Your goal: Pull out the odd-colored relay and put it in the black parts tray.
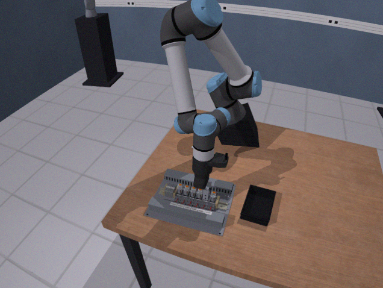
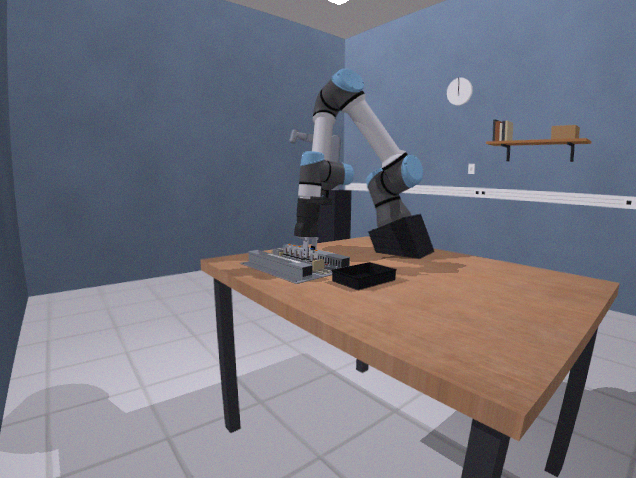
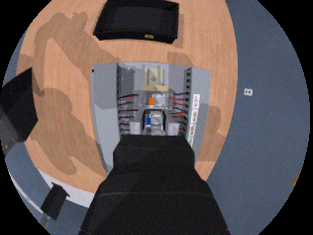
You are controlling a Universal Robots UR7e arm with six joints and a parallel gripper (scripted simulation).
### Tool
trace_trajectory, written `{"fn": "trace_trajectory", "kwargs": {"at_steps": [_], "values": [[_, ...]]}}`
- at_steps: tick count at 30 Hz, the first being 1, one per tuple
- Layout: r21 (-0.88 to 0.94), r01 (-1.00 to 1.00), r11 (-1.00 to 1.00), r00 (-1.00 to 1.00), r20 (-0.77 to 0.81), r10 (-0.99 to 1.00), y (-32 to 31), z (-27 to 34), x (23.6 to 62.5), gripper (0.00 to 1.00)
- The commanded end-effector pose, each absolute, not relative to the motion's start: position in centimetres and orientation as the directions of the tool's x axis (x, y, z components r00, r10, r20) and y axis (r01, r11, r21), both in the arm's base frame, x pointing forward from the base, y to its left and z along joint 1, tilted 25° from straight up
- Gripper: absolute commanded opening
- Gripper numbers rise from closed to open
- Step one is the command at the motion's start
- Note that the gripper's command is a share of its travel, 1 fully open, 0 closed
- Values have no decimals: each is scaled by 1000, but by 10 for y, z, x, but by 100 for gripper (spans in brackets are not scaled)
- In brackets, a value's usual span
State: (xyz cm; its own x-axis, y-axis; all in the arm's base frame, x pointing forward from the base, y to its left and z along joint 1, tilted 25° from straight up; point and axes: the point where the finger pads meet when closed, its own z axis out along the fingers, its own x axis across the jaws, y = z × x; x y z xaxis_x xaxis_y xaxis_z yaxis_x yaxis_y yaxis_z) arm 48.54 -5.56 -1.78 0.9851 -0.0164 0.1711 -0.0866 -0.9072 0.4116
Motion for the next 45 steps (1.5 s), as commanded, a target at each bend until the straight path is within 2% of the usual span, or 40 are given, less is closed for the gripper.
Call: {"fn": "trace_trajectory", "kwargs": {"at_steps": [1,45], "values": [[409,-88,-908,983,182,-13,-55,-16,486,0],[410,-87,-908,995,84,-58,-55,-17,489,0]]}}
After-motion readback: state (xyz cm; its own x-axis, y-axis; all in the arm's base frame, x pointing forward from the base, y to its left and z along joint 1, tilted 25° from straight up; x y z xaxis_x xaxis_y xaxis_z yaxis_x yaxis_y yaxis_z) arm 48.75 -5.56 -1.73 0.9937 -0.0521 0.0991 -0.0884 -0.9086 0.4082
